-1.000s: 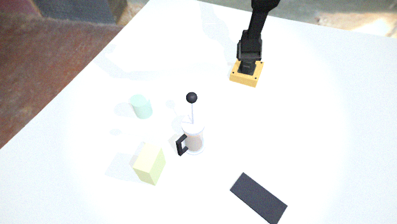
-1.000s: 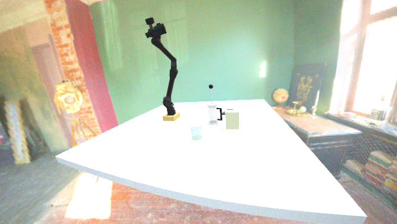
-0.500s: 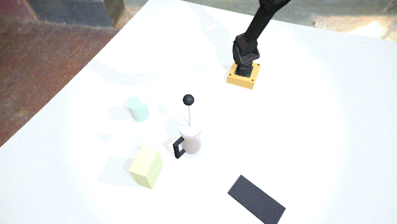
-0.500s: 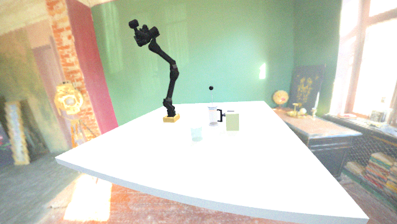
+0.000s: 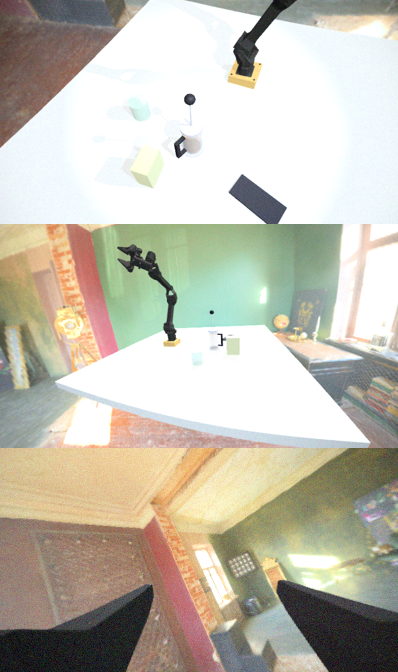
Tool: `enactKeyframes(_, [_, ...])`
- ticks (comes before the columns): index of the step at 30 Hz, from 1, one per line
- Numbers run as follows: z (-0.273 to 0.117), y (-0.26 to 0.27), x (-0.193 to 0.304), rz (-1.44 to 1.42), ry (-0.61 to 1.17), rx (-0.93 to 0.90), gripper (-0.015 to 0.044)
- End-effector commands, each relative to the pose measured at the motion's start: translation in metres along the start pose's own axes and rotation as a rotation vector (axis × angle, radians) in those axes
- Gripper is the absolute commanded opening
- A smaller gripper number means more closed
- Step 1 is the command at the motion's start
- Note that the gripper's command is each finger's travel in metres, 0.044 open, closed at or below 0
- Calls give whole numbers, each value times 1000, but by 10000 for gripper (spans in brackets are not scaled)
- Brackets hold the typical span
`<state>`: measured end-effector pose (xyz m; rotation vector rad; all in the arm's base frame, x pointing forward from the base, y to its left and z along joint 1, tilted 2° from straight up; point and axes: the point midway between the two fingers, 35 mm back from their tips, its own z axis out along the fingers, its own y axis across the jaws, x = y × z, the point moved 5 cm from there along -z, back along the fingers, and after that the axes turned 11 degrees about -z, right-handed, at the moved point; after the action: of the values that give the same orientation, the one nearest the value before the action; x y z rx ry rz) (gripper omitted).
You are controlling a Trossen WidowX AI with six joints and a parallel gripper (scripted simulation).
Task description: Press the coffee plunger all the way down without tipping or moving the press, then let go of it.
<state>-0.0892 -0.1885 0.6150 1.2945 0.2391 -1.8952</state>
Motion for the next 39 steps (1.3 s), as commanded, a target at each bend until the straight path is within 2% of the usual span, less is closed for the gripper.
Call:
enactKeyframes(1, [-18,30,17,0,88,-179,440])
enactKeyframes(10, [-87,109,66,-19,312,-655,440])
enactKeyframes(21, [-222,163,97,-60,518,-1257,440])
enactKeyframes(28, [-323,159,101,-124,597,-1680,440])
enactKeyframes(34, [-405,126,99,-205,623,-2048,440])
enactKeyframes(37, [-437,100,98,-251,621,-2221,440])
enactKeyframes(39, [-444,92,98,-263,619,-2261,440])
